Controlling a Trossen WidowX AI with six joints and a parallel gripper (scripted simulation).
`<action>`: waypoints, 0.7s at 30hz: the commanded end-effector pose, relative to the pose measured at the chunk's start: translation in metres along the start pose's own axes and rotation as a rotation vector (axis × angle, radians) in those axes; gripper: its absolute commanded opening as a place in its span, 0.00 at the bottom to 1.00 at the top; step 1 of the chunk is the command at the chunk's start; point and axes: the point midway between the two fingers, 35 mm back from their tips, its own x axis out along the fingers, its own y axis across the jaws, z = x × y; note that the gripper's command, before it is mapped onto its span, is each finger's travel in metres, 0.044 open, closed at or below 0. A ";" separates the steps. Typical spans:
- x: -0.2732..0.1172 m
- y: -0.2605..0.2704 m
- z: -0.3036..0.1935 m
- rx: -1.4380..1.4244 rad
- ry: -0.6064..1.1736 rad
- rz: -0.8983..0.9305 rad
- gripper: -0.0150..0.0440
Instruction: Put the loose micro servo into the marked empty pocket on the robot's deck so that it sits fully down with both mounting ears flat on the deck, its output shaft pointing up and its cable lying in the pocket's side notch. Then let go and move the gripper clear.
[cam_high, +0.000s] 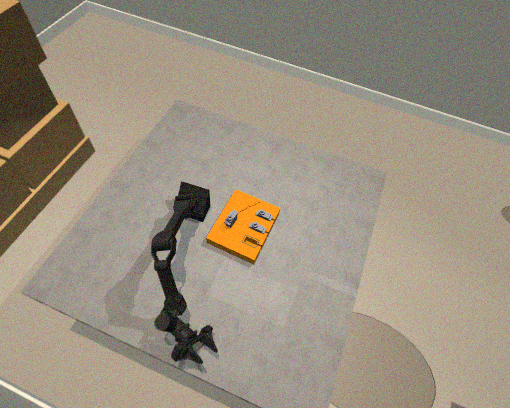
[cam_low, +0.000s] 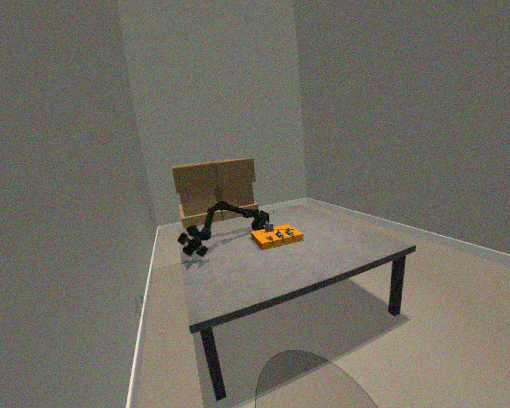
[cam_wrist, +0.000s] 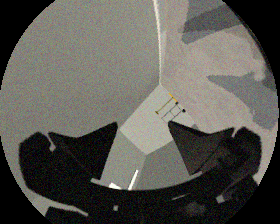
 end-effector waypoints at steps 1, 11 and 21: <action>0.000 -0.001 0.000 0.000 -0.001 -0.001 0.98; 0.022 -0.029 -0.012 0.003 -0.022 -0.039 1.00; 0.044 -0.064 -0.029 -0.019 -0.043 -0.102 1.00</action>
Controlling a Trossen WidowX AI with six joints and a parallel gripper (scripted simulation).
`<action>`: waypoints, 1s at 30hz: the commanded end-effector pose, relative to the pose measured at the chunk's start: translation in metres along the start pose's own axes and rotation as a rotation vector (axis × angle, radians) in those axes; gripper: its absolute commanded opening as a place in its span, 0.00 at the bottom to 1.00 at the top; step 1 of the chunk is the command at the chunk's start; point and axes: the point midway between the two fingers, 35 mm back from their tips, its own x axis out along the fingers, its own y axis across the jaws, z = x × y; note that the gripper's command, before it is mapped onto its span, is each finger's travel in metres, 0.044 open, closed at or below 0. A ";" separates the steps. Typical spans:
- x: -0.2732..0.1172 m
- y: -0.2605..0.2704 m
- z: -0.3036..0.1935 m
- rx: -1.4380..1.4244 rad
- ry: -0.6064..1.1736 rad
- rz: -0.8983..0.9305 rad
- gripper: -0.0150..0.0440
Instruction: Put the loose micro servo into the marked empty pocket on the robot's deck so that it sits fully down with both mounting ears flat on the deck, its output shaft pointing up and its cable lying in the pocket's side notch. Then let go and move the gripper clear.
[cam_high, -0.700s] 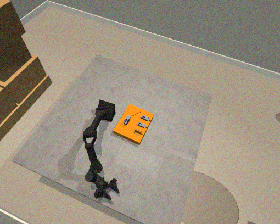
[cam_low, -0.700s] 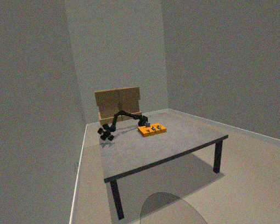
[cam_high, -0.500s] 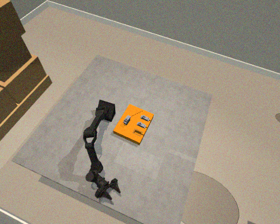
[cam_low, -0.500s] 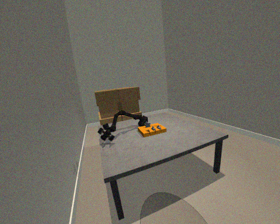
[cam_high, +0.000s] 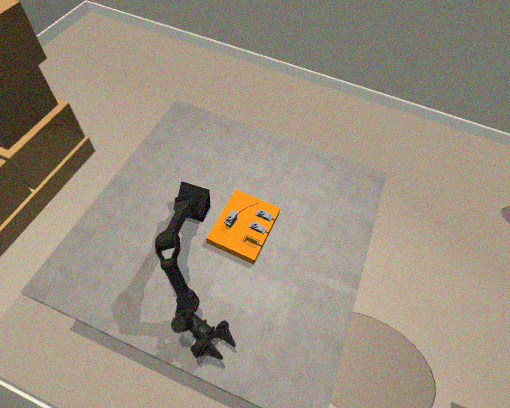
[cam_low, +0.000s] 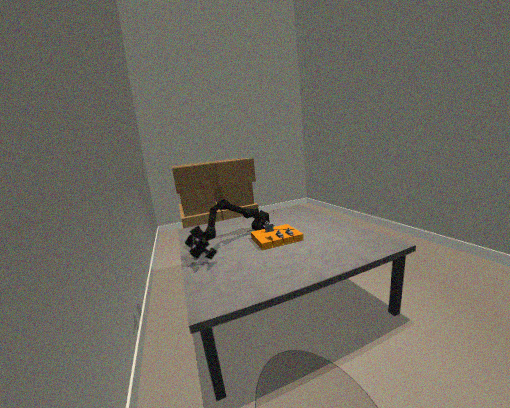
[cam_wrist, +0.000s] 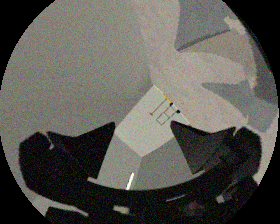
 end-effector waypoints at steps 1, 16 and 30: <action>0.009 -0.017 -0.007 -0.008 -0.014 -0.035 1.00; 0.033 -0.068 -0.040 -0.051 -0.033 -0.156 1.00; 0.046 -0.115 -0.078 -0.104 -0.022 -0.294 1.00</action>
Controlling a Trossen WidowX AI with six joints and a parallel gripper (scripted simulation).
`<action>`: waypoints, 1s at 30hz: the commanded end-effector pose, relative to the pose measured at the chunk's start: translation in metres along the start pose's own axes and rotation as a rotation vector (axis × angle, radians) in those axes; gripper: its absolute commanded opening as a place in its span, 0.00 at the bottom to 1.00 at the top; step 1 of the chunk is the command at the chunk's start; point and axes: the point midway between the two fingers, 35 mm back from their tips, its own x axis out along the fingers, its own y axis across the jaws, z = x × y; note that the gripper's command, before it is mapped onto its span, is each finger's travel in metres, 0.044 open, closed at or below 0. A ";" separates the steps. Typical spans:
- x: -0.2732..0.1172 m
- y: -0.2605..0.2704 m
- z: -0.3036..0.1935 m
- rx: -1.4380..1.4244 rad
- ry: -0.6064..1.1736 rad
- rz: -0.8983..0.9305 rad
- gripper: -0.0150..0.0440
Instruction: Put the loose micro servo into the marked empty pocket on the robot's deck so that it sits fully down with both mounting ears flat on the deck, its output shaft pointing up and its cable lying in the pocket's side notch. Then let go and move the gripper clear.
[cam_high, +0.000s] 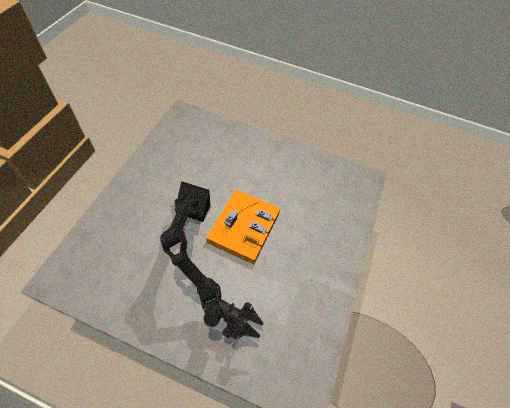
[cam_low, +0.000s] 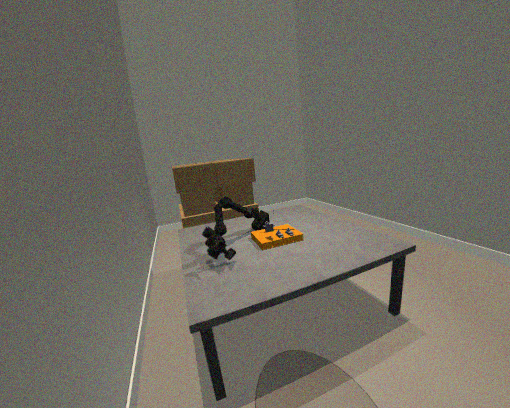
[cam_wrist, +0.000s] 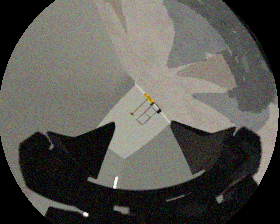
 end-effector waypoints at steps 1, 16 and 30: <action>0.002 -0.010 -0.006 -0.012 -0.007 -0.034 1.00; 0.017 -0.056 -0.060 -0.132 0.047 -0.201 1.00; 0.018 -0.105 -0.119 -0.296 0.134 -0.390 1.00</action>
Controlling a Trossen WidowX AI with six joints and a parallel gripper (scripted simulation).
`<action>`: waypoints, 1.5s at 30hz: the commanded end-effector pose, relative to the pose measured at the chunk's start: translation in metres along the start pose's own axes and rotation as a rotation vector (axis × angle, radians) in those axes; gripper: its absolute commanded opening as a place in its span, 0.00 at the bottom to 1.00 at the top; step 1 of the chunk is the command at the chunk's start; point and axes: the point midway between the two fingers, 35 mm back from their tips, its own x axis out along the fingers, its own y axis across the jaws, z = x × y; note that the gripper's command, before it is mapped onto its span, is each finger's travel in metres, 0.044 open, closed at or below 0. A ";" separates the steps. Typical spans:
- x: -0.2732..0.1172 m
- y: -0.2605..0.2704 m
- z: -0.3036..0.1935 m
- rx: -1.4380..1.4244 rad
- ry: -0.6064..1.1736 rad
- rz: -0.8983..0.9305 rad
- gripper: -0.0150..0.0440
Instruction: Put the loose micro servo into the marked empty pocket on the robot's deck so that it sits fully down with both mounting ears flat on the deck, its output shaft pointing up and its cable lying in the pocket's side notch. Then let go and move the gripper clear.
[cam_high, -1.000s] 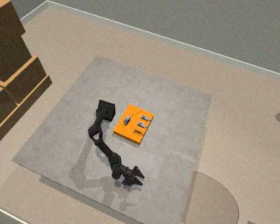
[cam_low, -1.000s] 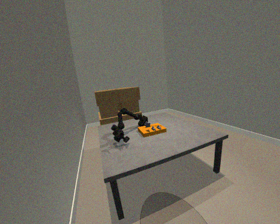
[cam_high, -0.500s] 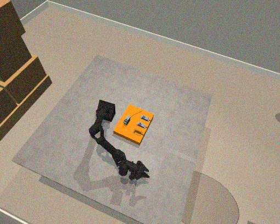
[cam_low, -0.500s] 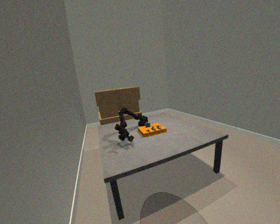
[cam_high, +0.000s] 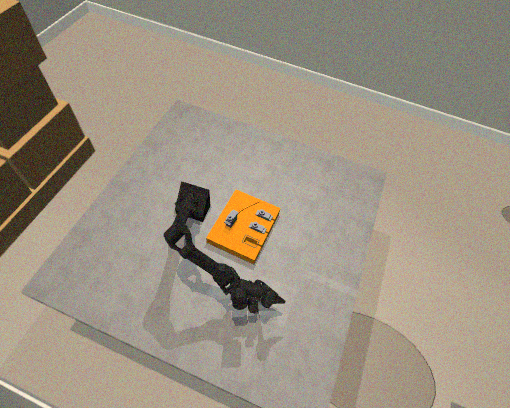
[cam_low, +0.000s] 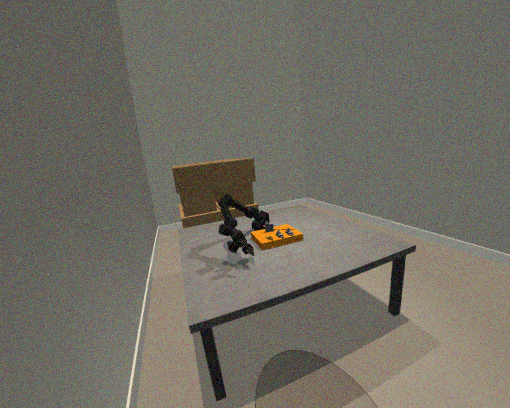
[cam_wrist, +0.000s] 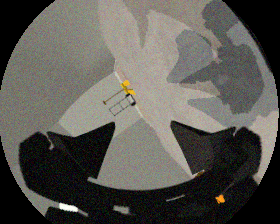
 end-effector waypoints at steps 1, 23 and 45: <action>0.005 -0.012 -0.022 -0.056 0.030 -0.067 1.00; 0.004 -0.066 -0.137 -0.419 0.257 -0.346 1.00; -0.038 -0.119 -0.232 -0.882 0.553 -0.565 1.00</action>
